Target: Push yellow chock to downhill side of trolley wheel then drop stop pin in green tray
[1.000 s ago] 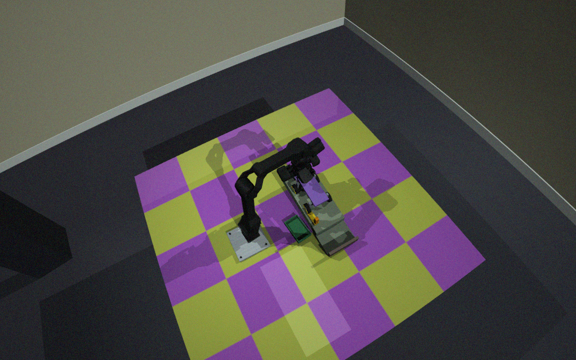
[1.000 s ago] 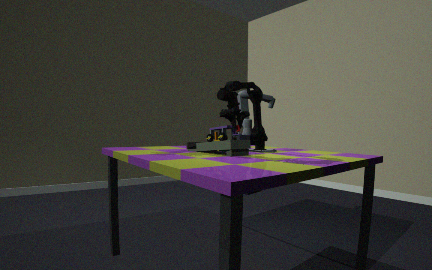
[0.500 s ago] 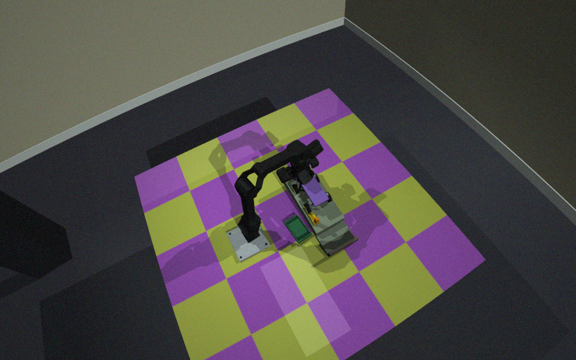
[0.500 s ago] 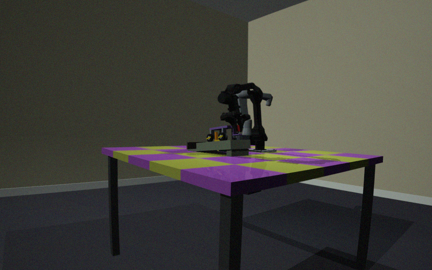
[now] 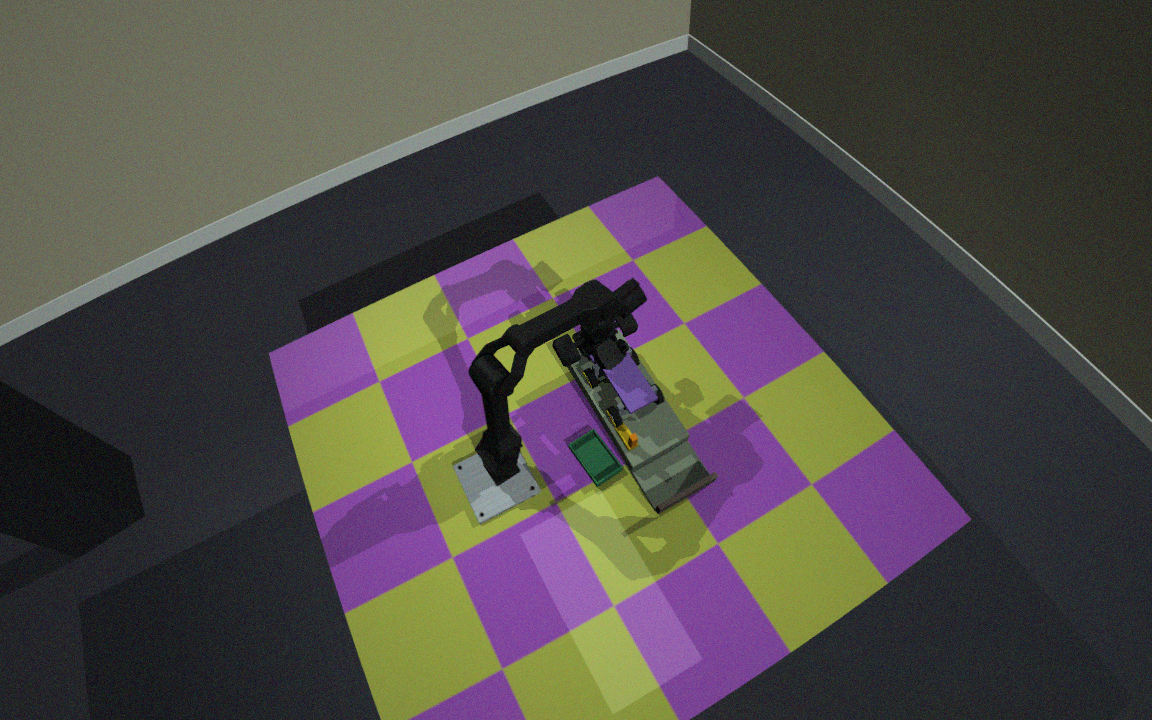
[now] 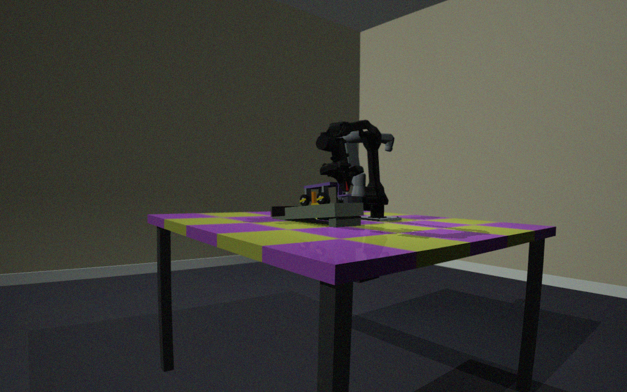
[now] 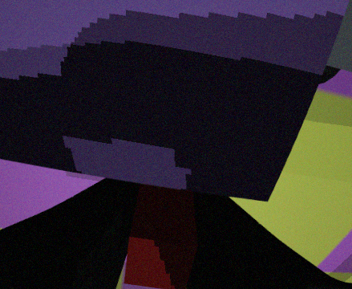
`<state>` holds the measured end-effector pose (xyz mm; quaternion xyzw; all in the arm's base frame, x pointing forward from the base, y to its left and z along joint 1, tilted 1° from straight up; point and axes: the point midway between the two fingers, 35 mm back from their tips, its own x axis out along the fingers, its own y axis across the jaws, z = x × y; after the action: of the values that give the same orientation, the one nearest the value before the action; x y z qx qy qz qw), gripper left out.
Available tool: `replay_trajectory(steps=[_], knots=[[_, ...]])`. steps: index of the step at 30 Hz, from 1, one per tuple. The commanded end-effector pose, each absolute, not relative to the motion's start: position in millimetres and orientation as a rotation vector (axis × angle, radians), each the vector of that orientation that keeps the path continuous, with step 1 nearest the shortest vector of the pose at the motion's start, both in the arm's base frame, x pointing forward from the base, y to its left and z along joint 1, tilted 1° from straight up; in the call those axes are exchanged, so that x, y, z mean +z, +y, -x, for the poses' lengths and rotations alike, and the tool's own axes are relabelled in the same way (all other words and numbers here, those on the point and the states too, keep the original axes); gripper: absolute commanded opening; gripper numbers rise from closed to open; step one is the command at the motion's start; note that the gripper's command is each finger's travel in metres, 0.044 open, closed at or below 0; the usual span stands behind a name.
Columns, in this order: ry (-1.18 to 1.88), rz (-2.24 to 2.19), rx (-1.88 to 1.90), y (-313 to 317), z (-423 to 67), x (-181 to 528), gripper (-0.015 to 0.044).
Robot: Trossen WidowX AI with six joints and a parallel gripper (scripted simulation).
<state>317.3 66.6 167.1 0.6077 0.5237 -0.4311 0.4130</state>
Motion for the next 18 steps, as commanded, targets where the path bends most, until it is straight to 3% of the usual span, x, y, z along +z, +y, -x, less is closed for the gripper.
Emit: replay_trajectory(steps=[1,18], knots=[[1.314,-1.53,-1.083,66.3,-317.6,169.8,0.0],[1.315,-1.532,-1.087,64.5,-314.6,180.4,0.0]])
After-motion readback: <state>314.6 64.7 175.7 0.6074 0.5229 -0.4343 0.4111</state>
